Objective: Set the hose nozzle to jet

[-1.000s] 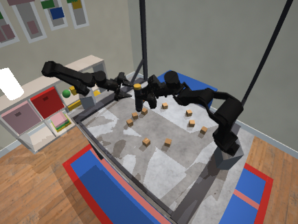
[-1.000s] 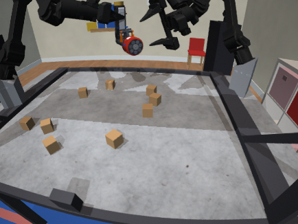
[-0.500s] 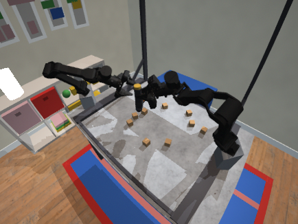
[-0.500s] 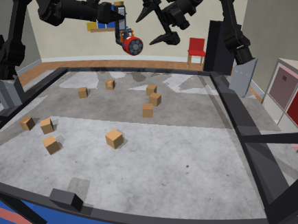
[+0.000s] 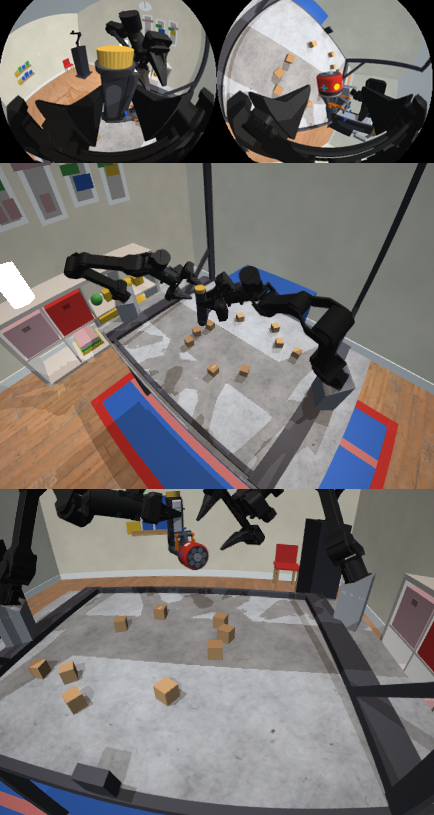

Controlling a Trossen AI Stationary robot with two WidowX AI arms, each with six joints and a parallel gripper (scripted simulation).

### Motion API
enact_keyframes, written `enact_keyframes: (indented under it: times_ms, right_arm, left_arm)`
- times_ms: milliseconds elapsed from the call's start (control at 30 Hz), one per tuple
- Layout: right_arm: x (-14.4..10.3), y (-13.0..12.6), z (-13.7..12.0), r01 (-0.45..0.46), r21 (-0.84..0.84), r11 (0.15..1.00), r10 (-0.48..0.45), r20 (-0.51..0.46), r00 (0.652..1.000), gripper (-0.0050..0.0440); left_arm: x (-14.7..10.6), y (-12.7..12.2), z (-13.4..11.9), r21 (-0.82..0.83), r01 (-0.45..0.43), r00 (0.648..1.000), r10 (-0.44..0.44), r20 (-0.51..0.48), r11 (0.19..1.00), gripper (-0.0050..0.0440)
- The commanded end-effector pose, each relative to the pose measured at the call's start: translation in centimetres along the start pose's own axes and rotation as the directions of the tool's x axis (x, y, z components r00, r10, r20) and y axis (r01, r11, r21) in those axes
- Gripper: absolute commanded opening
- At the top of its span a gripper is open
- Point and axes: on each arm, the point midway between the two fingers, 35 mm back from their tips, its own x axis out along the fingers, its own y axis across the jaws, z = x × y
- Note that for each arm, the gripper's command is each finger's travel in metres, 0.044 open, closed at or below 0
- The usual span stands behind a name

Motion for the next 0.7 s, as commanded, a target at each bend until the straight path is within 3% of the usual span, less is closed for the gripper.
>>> enact_keyframes:
  times_ms: [0, 667]
  right_arm:
    - [-0.3, -0.8, -0.3, -0.008, 0.006, 1.0, 0.008, -0.011, 1.0, 0.0406]
    - [-2.4, -2.0, -0.1, -0.182, -0.057, 0.982, 0.177, -0.075, 0.981, 0.0406]
  left_arm:
    - [0.0, 0.3, 1.2, -0.034, 0.0, 1.0, 0.001, 0.026, 0.999, 0.0169]
    - [0.0, 0.3, 1.2, -0.034, 0.0, 1.0, 0.001, 0.026, 0.999, 0.0169]
